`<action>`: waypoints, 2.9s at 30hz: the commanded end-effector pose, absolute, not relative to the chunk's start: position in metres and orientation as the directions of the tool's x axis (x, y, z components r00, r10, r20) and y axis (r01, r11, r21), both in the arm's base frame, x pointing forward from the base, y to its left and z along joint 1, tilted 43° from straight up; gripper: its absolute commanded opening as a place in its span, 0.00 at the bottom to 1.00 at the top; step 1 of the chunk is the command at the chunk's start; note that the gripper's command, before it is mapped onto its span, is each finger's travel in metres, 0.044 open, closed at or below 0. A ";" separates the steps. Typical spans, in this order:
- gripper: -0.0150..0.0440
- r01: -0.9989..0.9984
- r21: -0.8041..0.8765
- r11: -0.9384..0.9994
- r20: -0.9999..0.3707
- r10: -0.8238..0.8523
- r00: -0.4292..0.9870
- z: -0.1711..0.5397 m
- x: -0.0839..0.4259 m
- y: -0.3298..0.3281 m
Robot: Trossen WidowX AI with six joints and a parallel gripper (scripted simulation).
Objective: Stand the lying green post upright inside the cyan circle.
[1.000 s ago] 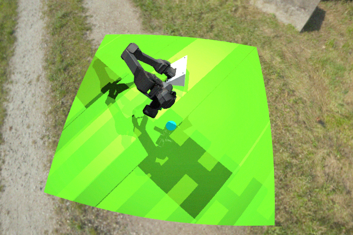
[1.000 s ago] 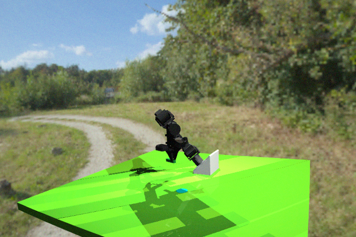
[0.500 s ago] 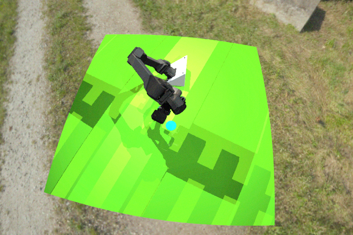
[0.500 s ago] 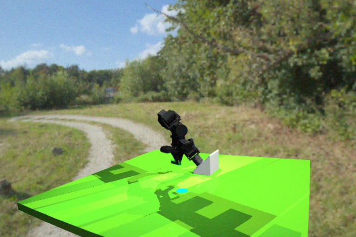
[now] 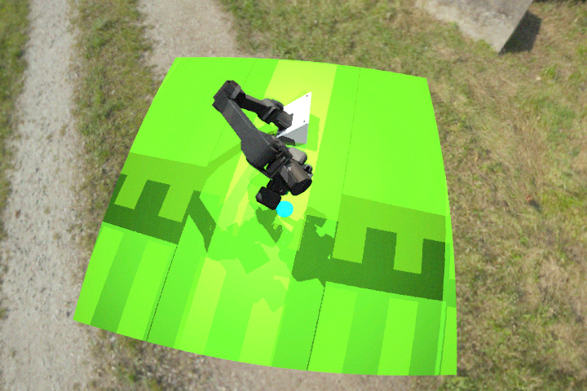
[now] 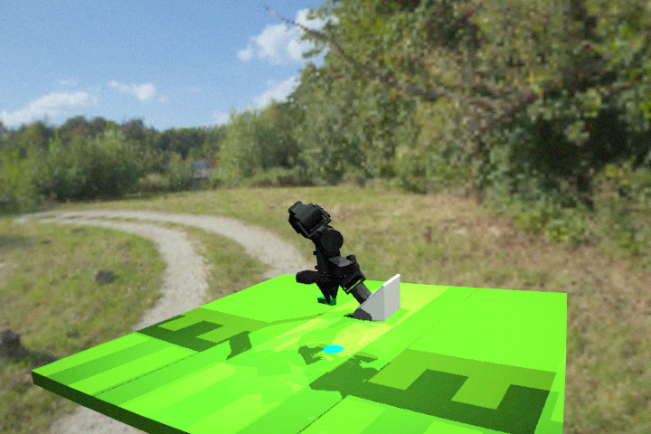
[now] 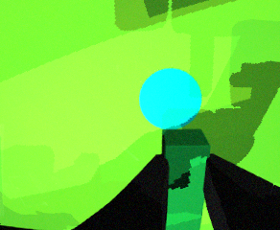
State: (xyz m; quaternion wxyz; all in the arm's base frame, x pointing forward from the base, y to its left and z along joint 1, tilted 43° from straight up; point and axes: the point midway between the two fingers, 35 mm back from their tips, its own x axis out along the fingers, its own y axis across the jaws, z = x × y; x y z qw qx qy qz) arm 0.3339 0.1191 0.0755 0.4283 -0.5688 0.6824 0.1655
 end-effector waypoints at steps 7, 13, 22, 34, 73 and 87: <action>0.29 -0.916 -0.218 0.336 -0.816 -0.578 -0.017 0.070 0.330 0.114; 0.29 -0.914 -0.197 0.355 -0.840 -0.542 -0.030 0.067 0.329 0.112; 0.29 -0.910 -0.165 0.380 -0.874 -0.485 -0.043 0.063 0.328 0.110; 0.29 -0.906 -0.126 0.405 -0.913 -0.404 -0.054 0.058 0.326 0.107; 0.29 -0.901 -0.027 0.434 -0.992 -0.124 -0.030 0.050 0.325 0.103; 0.29 -0.904 -0.008 0.428 -1.000 -0.023 -0.002 0.049 0.326 0.102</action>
